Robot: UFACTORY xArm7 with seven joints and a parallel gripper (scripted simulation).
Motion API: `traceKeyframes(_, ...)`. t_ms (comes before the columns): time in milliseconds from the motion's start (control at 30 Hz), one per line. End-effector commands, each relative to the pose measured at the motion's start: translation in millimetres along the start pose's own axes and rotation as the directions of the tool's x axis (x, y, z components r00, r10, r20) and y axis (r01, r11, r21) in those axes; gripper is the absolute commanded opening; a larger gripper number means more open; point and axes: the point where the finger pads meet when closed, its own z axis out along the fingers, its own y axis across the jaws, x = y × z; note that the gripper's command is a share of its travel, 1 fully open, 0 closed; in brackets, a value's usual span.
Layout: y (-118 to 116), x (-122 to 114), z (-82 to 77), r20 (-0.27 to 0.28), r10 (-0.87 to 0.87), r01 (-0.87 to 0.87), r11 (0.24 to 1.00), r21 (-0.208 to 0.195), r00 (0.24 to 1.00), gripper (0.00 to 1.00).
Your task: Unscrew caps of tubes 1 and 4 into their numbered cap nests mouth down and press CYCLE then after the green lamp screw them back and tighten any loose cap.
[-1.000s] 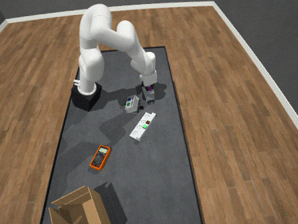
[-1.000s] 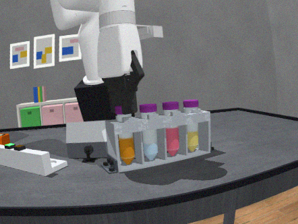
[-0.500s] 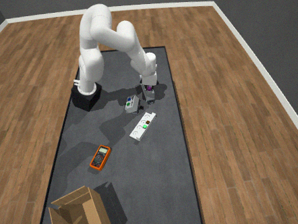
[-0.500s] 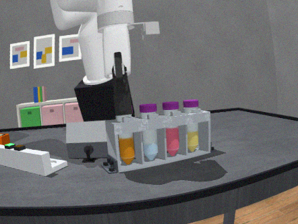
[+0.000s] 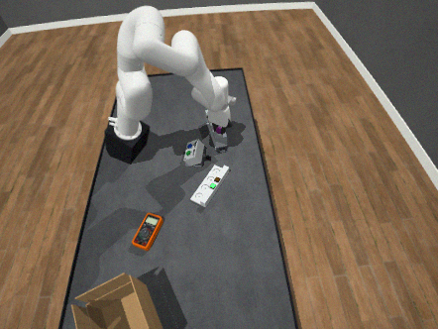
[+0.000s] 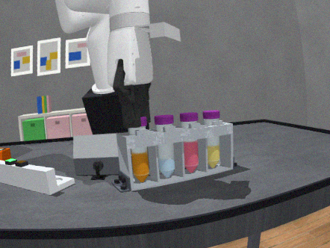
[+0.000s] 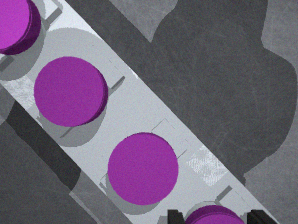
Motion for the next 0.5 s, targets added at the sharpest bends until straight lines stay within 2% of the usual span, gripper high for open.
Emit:
traceKeyframes(0, 1.0, 1.7, -1.2, 0.01, 0.017, -0.017, 0.999, -0.04, 1.0, 0.46)
traceKeyframes(367, 1.0, 1.7, -1.2, 0.01, 0.017, -0.017, 0.999, -0.04, 1.0, 0.46)
traceKeyframes(467, 0.9, 1.7, -1.7, 0.019, -0.23, 0.231, 0.972, -0.037, 0.973, 0.46)
